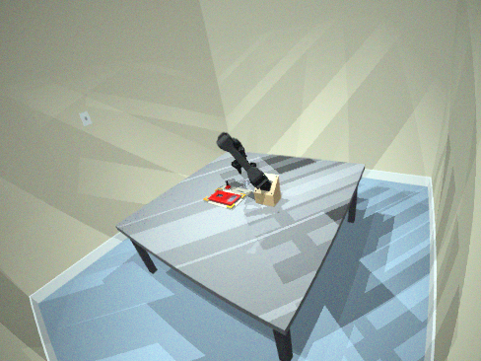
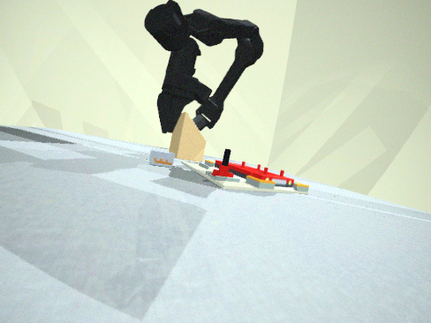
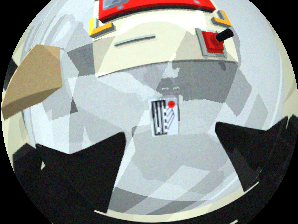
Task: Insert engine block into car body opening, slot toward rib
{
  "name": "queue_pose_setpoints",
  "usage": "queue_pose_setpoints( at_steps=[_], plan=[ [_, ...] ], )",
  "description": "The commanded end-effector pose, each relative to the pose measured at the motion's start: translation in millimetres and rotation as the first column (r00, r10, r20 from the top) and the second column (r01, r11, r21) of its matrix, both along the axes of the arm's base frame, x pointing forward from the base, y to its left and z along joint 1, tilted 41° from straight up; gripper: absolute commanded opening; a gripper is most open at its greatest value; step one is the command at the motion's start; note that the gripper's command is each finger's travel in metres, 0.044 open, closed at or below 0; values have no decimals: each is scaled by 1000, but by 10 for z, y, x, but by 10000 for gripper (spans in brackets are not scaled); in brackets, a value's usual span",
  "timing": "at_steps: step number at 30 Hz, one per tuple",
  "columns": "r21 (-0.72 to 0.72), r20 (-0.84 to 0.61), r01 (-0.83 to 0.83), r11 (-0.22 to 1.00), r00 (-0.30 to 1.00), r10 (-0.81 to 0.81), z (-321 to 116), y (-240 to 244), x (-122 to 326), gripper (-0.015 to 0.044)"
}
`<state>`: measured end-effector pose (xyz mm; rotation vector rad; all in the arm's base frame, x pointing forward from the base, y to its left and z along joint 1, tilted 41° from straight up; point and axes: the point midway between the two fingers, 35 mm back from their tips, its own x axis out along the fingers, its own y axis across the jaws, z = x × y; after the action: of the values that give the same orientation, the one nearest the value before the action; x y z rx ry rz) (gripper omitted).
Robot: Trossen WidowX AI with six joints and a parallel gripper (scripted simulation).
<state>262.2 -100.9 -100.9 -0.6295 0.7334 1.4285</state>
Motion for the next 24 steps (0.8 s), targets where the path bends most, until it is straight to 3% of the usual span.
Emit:
queue_pose_setpoints(
  at_steps=[1, 24],
  plan=[
    [10, -9, 0, 1000, 1000, 0, -61, 72, -29, 440],
    [12, -9, 0, 1000, 1000, 0, -383, 331, -46, 440]
  ],
)
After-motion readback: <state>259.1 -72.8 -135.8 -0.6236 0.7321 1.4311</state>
